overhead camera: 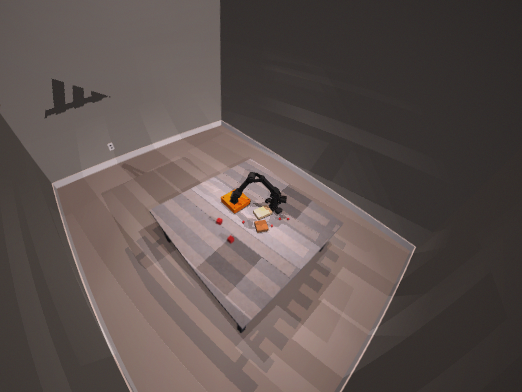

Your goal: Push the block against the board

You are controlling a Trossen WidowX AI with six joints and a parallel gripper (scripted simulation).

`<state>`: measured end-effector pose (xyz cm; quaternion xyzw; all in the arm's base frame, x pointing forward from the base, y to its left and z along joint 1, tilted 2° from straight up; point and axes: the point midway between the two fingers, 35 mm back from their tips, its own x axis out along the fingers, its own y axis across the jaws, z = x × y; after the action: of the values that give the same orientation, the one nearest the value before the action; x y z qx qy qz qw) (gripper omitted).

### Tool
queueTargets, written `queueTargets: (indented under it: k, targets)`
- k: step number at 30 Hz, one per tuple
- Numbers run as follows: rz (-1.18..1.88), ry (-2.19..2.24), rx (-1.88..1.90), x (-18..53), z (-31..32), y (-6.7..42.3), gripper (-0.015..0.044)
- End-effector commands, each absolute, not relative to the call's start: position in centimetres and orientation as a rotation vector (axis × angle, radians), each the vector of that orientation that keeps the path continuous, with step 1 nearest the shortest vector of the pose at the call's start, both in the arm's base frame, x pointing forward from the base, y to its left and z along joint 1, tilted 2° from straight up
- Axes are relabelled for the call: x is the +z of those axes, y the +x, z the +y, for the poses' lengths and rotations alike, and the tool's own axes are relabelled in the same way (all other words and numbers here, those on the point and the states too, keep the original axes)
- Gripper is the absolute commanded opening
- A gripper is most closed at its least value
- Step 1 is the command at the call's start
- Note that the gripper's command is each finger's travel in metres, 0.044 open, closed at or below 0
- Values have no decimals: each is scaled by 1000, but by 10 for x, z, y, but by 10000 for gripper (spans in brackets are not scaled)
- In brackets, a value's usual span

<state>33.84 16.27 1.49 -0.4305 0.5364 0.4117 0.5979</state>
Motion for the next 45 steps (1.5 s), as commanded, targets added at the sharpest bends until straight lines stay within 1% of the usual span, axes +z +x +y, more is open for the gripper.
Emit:
queueTargets:
  k: [1, 45]
  targets:
    - [1268, -1004, 952, 10, 151, 334, 0]
    - [1272, -1006, 950, 8, 103, 321, 0]
